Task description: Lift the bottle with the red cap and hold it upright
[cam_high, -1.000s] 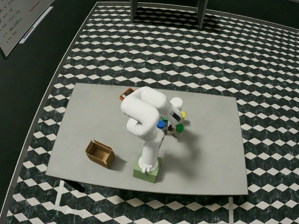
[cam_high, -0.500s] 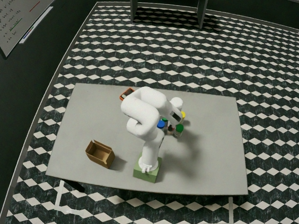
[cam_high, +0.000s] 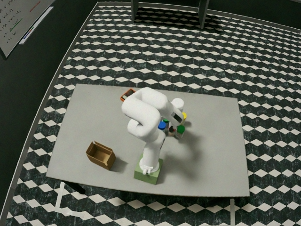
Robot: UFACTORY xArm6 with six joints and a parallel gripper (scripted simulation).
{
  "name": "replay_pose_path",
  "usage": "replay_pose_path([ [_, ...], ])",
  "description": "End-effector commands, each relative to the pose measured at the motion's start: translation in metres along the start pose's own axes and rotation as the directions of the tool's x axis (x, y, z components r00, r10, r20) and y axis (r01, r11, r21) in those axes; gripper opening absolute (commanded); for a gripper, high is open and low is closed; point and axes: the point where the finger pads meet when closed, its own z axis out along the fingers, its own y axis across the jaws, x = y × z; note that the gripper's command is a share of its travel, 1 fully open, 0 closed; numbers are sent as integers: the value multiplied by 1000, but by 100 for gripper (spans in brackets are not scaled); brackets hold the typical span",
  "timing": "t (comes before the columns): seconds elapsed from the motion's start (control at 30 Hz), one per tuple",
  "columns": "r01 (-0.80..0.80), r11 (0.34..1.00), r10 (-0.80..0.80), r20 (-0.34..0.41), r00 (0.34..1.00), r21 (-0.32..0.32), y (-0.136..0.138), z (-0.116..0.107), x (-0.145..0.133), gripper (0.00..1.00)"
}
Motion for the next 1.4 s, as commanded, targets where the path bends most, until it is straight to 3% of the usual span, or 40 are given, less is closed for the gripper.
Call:
replay_pose_path([
  [0.0,0,1000,0,1,1000,-3,1,-1,0,0],
  [0.53,0,1000,0,1,1000,-3,1,-1,0,0],
  [0.87,0,1000,0,0,1000,-2,1,-26,0,0],
  [1.13,0,1000,0,1,1000,-3,2,-25,-1,0],
  [1.37,0,1000,0,0,1000,-3,1,-44,-1,0],
])
